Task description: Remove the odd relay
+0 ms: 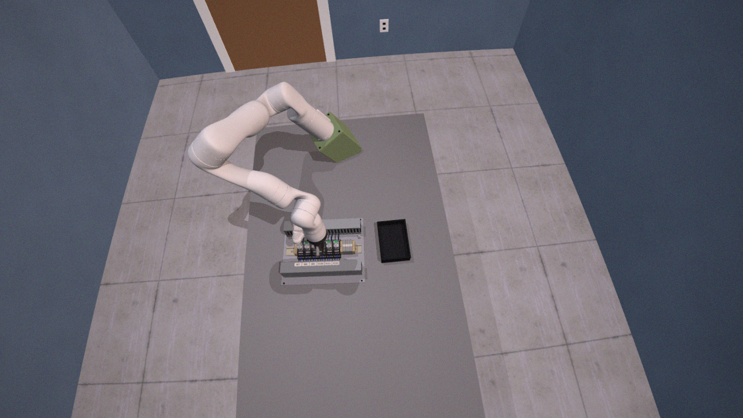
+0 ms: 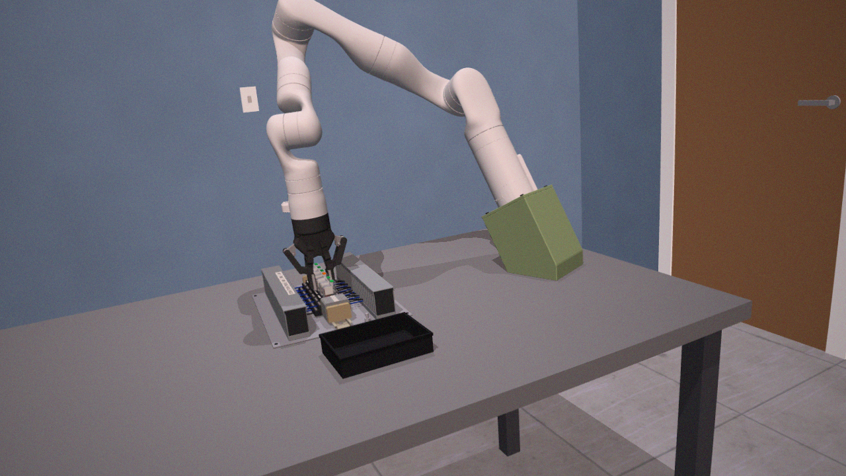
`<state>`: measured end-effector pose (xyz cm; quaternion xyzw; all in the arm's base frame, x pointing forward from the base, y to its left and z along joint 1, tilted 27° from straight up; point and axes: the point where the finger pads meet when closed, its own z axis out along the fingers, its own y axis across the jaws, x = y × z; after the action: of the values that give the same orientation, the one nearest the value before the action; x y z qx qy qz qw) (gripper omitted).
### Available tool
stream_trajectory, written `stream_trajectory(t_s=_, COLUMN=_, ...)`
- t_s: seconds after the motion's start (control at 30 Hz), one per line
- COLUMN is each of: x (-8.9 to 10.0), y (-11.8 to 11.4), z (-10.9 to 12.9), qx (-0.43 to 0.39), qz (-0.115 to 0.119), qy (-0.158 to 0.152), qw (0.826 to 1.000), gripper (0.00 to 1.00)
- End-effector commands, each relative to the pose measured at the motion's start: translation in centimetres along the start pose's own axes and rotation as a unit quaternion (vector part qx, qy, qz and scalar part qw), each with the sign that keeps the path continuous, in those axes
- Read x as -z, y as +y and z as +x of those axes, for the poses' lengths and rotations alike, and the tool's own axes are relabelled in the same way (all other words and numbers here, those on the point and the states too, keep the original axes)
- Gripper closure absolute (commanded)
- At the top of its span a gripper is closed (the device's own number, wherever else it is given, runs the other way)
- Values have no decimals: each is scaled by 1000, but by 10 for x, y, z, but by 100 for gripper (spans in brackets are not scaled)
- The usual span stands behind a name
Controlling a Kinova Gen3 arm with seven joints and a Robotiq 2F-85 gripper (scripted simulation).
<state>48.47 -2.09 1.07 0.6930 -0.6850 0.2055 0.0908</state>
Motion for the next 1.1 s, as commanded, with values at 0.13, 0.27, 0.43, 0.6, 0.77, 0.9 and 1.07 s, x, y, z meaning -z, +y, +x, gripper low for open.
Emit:
stream_trajectory(t_s=0.13, x=2, y=-1, z=-1, qx=-2, qz=12, qy=-1, qw=1000, gripper=100)
stream_trajectory(t_s=0.27, x=2, y=-1, z=-1, qx=-2, qz=14, qy=-1, qw=1000, gripper=100)
stream_trajectory(t_s=0.43, x=2, y=-1, z=-1, qx=-2, qz=15, qy=-1, qw=1000, gripper=100)
stream_trajectory(t_s=0.6, x=2, y=0, z=0, qx=-2, qz=23, qy=-1, qw=1000, gripper=100)
stream_trajectory(t_s=0.77, x=2, y=0, z=-1, qx=-2, qz=26, qy=-1, qw=1000, gripper=100)
stream_trajectory(t_s=0.9, x=2, y=0, z=-1, qx=-2, qz=27, qy=-1, qw=1000, gripper=100)
stream_trajectory(t_s=1.07, x=2, y=0, z=0, qx=-2, qz=31, qy=-1, qw=1000, gripper=100)
